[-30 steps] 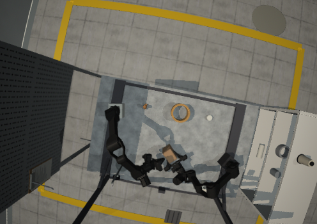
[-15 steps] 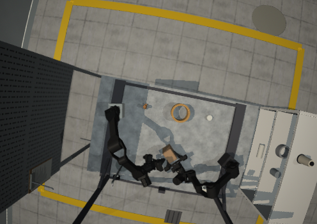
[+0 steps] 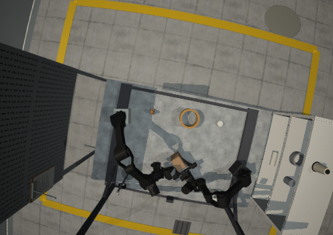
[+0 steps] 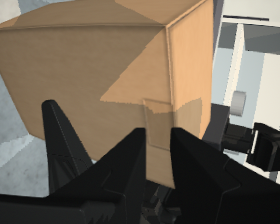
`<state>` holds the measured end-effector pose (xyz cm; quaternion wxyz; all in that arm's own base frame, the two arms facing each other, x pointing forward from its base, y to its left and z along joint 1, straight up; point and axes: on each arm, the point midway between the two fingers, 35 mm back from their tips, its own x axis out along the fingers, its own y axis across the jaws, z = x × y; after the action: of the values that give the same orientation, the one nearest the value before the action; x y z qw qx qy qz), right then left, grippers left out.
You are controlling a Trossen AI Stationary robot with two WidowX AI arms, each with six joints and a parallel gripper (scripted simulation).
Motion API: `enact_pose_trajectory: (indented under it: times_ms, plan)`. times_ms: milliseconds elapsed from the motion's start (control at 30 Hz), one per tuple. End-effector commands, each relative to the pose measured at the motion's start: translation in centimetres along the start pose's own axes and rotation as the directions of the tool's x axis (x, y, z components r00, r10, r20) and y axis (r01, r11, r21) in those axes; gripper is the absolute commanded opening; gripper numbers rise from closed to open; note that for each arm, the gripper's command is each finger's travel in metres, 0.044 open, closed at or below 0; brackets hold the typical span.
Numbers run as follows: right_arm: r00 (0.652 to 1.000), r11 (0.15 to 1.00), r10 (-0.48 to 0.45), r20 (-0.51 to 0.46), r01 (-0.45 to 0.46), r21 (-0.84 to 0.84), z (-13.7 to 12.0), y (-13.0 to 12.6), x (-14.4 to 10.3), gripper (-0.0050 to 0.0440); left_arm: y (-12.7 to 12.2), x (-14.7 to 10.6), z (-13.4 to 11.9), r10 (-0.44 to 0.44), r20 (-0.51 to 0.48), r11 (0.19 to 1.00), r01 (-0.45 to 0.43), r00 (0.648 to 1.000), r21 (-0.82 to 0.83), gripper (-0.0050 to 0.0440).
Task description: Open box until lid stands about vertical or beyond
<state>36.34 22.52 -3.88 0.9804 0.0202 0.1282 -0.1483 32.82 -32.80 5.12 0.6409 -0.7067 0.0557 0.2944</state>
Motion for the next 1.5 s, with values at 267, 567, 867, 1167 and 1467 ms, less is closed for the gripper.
enact_pose_trajectory:
  times_ms: [267,567,867,1167,1467]
  plan:
    - [1.000,1.000,0.009,0.009,-0.009,0.021,0.8,0.5,0.0,0.0313,-1.7,-0.1,-0.6,-0.009,-0.020,0.999,0.008,1.000,-0.035,0.0050]
    - [1.000,1.000,0.009,0.009,-0.009,0.021,0.8,0.5,0.0,0.0313,-1.9,0.3,-0.6,-0.009,-0.020,0.999,0.008,1.000,-0.035,0.0050]
    - [1.000,1.000,0.009,0.009,-0.009,0.021,0.8,0.5,0.0,0.0313,-2.2,0.8,-0.6,-0.010,-0.020,0.999,0.009,1.000,-0.035,0.0050]
    - [1.000,1.000,0.009,0.009,-0.009,0.021,0.8,0.5,0.0,0.0313,-2.4,1.2,-0.6,-0.010,-0.020,0.999,0.009,1.000,-0.035,0.0050]
    - [1.000,1.000,0.009,0.009,-0.009,0.021,0.8,0.5,0.0,0.0313,-2.4,1.1,-0.5,-0.010,-0.020,0.999,0.009,1.000,-0.035,0.0050]
